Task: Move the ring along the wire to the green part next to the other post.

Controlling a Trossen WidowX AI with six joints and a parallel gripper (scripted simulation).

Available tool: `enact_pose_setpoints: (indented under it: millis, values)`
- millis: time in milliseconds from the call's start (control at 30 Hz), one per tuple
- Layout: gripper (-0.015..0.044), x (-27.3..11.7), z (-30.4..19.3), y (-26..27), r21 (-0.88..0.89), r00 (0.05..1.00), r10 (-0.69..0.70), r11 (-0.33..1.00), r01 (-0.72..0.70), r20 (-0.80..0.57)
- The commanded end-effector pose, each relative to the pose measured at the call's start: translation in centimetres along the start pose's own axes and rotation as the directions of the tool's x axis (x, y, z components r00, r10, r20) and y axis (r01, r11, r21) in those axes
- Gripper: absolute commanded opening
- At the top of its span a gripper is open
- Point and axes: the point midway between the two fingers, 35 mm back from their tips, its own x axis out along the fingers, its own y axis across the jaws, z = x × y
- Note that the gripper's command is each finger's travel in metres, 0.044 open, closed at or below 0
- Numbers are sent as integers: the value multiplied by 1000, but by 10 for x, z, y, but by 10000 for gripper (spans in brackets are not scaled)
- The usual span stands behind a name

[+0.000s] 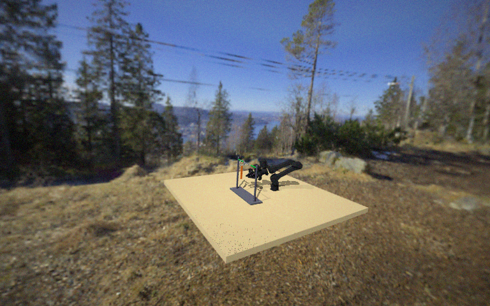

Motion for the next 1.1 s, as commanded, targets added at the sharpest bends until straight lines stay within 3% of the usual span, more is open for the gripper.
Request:
enact_pose_setpoints:
  millis: [0, 1067]
  values:
    - [160, 13, 11, 1, 7, 1000, -4, 1000, 4, 15]
    - [160, 50, 18, -2, 7, 1000, -4, 1000, 4, 18]
